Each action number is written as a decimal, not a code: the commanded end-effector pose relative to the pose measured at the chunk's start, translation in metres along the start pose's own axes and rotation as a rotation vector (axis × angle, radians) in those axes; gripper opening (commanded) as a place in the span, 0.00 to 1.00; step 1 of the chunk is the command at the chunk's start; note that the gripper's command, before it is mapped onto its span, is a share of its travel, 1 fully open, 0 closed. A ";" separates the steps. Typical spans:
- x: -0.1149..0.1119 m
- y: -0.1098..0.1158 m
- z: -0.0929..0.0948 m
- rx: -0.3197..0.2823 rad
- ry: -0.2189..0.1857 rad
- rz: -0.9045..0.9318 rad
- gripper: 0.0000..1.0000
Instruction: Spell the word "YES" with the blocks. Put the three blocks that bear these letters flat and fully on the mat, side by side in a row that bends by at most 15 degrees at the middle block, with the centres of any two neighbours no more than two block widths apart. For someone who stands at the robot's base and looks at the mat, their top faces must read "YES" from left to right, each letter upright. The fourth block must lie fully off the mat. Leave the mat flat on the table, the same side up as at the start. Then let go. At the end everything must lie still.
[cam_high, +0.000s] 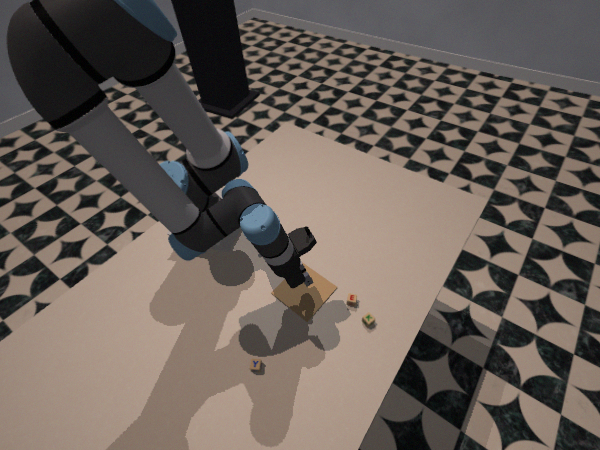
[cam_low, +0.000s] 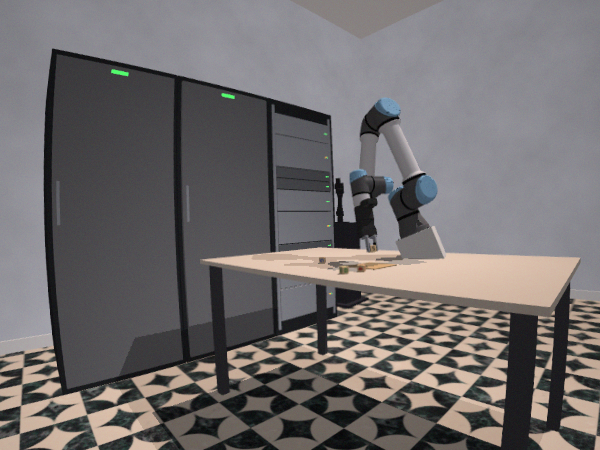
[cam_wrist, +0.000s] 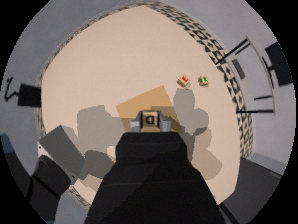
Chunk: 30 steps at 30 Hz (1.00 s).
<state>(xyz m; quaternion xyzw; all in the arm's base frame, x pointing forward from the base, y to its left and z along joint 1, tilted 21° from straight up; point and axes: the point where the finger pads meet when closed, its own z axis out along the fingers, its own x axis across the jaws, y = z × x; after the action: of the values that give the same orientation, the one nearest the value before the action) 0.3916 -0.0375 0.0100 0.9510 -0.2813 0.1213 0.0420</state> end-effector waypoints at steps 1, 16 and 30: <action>0.001 -0.004 -0.002 0.139 0.007 -0.013 0.49; -0.001 -0.004 0.000 0.443 0.000 -0.014 0.49; 0.003 -0.002 0.000 0.711 0.004 -0.018 0.49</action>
<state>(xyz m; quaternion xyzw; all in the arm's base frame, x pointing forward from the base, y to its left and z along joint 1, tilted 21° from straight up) 0.3928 -0.0380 0.0090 0.9214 -0.2281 0.1983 -0.2443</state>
